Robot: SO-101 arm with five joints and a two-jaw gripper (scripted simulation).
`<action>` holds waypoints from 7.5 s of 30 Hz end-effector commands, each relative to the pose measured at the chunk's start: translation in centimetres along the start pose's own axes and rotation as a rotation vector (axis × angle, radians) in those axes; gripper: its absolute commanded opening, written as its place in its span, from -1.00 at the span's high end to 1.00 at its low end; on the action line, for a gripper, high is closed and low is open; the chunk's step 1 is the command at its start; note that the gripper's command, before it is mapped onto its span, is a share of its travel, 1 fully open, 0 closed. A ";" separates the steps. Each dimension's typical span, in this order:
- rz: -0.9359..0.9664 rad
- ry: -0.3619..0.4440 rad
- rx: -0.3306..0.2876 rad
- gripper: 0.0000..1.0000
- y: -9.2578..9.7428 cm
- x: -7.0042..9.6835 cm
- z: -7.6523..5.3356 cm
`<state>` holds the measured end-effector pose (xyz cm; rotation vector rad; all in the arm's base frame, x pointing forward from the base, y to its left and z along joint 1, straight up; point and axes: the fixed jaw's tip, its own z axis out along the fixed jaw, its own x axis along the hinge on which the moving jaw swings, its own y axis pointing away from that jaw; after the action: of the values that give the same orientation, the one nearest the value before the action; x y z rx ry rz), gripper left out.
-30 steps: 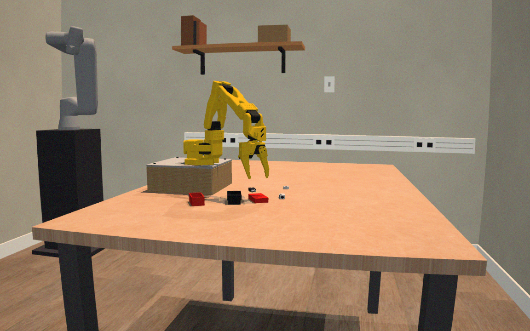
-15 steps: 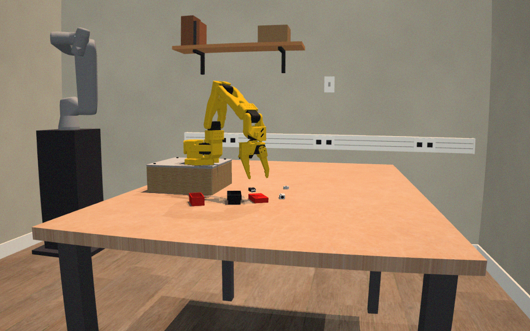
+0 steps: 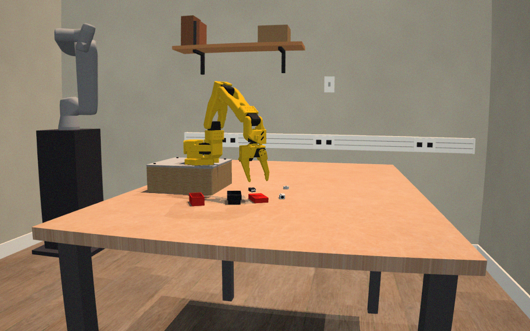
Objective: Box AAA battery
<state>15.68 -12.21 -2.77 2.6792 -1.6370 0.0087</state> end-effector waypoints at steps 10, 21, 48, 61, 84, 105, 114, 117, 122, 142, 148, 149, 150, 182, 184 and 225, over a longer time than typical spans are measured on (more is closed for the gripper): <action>0.000 -0.007 -0.002 0.43 -0.2 -0.1 2.6; 0.000 -0.007 -0.002 0.43 -0.1 -0.2 4.4; 0.000 -0.007 -0.002 0.43 -0.2 -0.2 5.2; 0.000 -0.007 -0.002 0.43 -0.1 -0.2 5.2; 0.000 -0.007 -0.002 0.50 -0.1 -0.3 5.2; 0.000 -0.007 -0.002 0.58 -0.1 -0.3 5.2; 0.000 -0.007 -0.002 0.58 -0.1 -0.3 5.2; 0.000 -0.007 -0.002 0.58 -0.1 -0.3 5.2; 0.000 -0.007 -0.002 0.58 -0.1 -0.3 5.2; 0.000 -0.008 -0.003 0.58 -0.3 0.0 2.9; 0.000 -0.008 -0.003 0.58 -0.3 0.0 1.4; 0.000 -0.008 -0.003 0.58 -0.3 0.0 1.2; 0.000 -0.008 -0.003 0.58 -0.3 0.0 1.0; 0.000 -0.007 -0.002 0.58 -0.2 -0.1 -1.1; 0.000 -0.007 -0.002 0.58 -0.2 -0.1 -1.2; 0.000 -0.007 -0.002 0.58 -0.3 0.2 -1.3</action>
<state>15.79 -12.29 -1.71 2.6802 -1.6377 -0.0168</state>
